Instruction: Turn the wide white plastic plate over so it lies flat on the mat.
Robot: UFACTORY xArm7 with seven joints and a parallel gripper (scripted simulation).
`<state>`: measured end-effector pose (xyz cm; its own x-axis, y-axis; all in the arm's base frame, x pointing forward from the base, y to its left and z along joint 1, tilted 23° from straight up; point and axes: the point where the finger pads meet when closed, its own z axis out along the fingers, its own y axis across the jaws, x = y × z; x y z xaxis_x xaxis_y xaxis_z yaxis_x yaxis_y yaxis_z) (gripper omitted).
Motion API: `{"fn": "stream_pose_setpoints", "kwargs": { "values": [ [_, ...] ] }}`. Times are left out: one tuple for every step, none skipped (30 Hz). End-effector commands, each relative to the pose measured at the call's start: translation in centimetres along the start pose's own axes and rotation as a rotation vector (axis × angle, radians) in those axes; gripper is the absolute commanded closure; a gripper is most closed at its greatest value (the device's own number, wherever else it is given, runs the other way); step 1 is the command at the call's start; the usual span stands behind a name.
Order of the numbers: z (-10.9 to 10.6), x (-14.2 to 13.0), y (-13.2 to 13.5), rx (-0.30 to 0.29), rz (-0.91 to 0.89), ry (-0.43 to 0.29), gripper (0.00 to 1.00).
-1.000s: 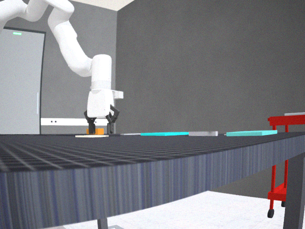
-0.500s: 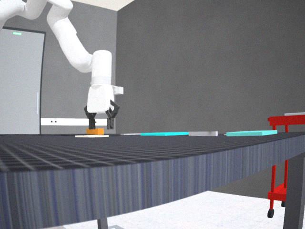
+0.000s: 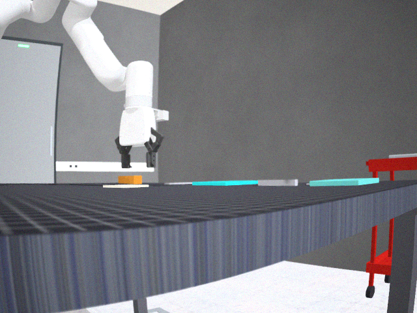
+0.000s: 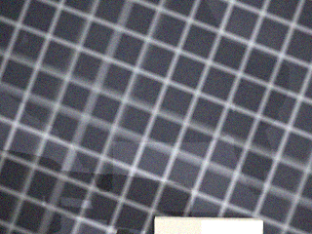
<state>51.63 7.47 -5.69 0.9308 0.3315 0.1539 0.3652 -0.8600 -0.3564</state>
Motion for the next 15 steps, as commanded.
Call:
{"fn": "stream_pose_setpoints", "kwargs": {
  "values": [
    [-0.44, 0.15, 0.13, -0.003, 0.0, 0.004, 0.0],
    [-0.56, 0.15, 0.13, -0.003, 0.0, 0.004, 0.0],
    [-0.67, 0.15, 0.13, -0.003, 0.0, 0.004, 0.0],
    [-0.78, 0.15, 0.13, -0.003, 0.0, 0.004, 0.0],
    [-0.88, 0.15, 0.13, -0.003, 0.0, 0.004, 0.0],
    [-0.96, 0.15, 0.13, -0.003, 0.0, 0.004, 0.0],
    [-1.04, 0.15, 0.13, -0.003, 0.0, 0.004, 0.0],
    [-1.11, 0.15, 0.13, -0.003, 0.0, 0.004, 0.0],
    [-1.17, 0.15, 0.13, -0.003, 0.0, 0.004, 0.0],
    [-1.22, 0.15, 0.13, -0.003, 0.0, 0.004, 0.0],
    [-1.26, 0.15, 0.13, -0.003, 0.0, 0.004, 0.0],
    [-1.3, 0.15, 0.13, -0.003, 0.0, 0.004, 0.0],
    [-1.33, 0.15, 0.13, -0.003, 0.0, 0.004, 0.0],
    [-1.35, 0.15, 0.13, -0.003, 0.0, 0.004, 0.0],
    [-1.36, 0.15, 0.13, -0.003, 0.0, 0.004, 0.0]
  ]
}}
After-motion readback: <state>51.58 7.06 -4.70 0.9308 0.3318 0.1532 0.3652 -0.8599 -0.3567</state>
